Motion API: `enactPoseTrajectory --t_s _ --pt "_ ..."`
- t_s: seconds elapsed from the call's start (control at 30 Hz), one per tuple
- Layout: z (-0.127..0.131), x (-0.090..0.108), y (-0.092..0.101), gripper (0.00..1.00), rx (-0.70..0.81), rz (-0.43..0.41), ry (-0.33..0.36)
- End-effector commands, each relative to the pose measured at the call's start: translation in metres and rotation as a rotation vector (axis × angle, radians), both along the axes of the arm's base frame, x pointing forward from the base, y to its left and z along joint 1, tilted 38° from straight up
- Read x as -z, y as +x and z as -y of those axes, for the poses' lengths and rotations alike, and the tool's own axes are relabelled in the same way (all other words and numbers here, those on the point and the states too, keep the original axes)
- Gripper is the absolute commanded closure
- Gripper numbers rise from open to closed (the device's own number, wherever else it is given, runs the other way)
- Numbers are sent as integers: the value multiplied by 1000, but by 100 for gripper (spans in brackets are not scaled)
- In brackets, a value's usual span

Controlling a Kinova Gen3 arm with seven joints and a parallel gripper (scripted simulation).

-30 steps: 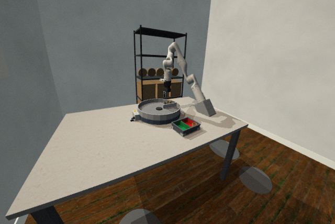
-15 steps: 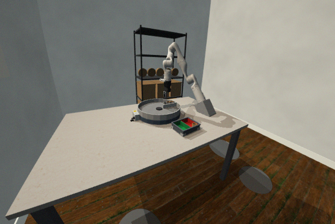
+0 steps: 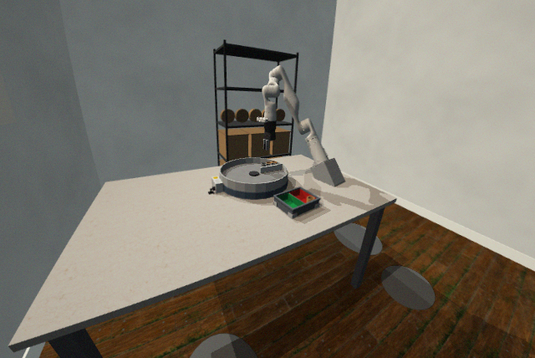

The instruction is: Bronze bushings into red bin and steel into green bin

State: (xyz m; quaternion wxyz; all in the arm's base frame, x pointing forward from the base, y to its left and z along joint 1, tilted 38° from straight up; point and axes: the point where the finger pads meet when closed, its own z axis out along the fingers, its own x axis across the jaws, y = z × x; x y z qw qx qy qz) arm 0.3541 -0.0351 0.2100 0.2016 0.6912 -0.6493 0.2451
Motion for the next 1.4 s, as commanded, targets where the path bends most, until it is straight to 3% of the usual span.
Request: enactPoseTrajectory --t_s 0.0,0.07,0.2,0.4,0.57,0.67,0.77,0.83,0.9,1.0,1.17,1.37 --pt "-30 -3 6 55 -9 -1 -4" --pt "-30 -3 6 55 -9 -1 -4" --pt "-74 -11 14 55 -9 -1 -4" --pt "-85 -13 16 55 -9 -1 -4" --pt "-141 -22 26 55 -9 -1 -4" --pt "-141 -22 26 55 -9 -1 -4" --pt "-174 -28 31 55 -9 -1 -4" --pt "-174 -28 31 55 -9 -1 -4" --pt "-196 -32 35 55 -9 -1 -4" --pt "-196 -32 35 55 -9 -1 -4" --pt "-251 -41 45 55 -9 -1 -4" --pt "-251 -41 45 55 -9 -1 -4"
